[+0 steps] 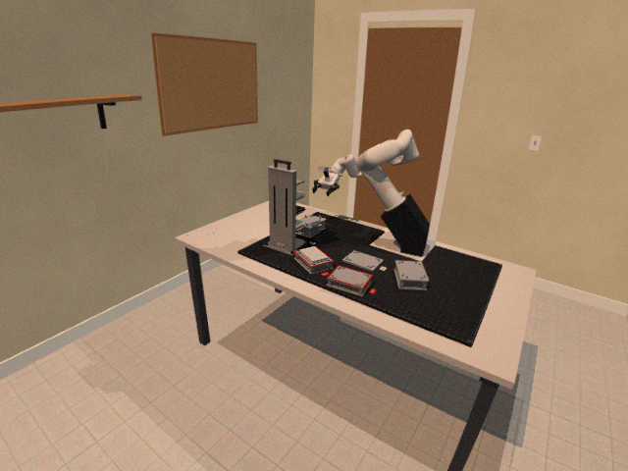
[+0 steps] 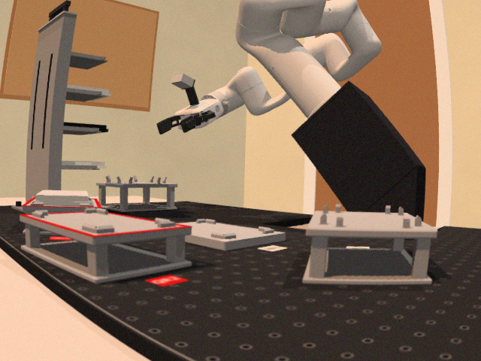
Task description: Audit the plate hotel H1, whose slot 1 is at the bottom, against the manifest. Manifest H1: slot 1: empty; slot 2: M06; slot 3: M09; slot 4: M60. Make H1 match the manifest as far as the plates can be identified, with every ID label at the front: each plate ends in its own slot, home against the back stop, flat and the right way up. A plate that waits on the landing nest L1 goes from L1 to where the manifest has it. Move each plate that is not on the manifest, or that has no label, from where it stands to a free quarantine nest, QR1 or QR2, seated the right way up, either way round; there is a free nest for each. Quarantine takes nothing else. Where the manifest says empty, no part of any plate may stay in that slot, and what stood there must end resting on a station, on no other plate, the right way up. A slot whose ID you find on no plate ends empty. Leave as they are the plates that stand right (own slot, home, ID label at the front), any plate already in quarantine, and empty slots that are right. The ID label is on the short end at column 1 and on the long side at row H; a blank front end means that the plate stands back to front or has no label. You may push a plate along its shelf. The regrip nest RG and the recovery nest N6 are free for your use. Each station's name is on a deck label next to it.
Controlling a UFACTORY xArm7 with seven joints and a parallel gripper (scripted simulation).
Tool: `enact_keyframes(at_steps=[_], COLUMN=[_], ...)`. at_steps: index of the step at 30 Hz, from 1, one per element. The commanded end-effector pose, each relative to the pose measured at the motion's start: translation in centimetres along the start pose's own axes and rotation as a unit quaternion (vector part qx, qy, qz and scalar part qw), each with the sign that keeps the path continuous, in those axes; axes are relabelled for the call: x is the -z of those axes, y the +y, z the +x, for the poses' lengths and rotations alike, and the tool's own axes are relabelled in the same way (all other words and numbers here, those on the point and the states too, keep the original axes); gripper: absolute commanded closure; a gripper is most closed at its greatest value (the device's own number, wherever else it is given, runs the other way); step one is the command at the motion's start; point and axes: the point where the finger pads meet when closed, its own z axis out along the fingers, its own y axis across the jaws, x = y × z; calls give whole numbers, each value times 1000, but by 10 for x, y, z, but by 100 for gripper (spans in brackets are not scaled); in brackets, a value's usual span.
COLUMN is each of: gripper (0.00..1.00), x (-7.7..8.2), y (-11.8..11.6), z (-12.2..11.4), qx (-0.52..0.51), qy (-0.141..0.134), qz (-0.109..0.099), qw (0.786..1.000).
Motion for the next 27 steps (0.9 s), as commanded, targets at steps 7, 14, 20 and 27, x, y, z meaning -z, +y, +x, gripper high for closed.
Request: enact_keyframes(at_steps=[7,14,20,27], gripper=[0,0,0,0], x=[1,1,1,1], y=[1,1,0,0], z=[0,0,0,0], qx=[1,1,1,1], qy=[74,115,165,222], qz=[0,0,0,0], qw=[997,993,986,975])
